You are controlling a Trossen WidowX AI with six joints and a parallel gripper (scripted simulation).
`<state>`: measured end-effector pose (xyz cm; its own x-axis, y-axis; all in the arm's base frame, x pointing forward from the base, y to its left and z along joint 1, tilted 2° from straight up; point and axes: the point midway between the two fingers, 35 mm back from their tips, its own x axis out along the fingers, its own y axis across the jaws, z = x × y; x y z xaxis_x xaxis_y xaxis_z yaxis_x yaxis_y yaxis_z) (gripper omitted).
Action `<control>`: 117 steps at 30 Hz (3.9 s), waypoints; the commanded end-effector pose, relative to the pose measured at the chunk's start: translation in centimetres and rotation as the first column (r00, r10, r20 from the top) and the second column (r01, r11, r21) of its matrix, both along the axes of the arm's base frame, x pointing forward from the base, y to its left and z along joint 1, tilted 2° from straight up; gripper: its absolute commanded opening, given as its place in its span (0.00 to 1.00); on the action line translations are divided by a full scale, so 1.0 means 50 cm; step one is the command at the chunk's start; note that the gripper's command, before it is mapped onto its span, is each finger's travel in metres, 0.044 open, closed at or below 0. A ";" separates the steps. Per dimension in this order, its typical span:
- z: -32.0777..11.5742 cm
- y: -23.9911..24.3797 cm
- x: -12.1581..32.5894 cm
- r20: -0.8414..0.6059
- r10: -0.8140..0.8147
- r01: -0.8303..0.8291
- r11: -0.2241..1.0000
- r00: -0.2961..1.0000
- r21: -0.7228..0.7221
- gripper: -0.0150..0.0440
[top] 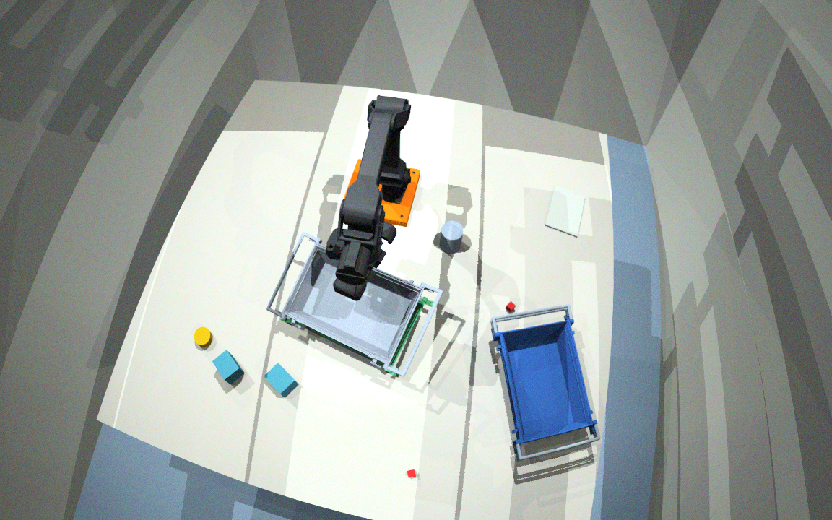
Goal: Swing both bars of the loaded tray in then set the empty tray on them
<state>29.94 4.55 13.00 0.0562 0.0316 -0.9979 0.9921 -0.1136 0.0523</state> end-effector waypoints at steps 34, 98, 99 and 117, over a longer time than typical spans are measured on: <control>-0.009 0.001 -0.004 -0.008 -0.001 0.001 1.000 1.000 0.001 0.25; -0.028 0.003 -0.013 -0.024 -0.003 0.003 1.000 1.000 0.004 0.25; -0.019 0.002 -0.006 -0.001 -0.001 0.001 1.000 1.000 0.000 0.25; -0.047 0.004 -0.018 -0.024 -0.003 0.003 1.000 1.000 0.004 0.25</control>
<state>29.60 4.69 11.39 0.0624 0.0322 -0.9975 0.9917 -0.1146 0.0584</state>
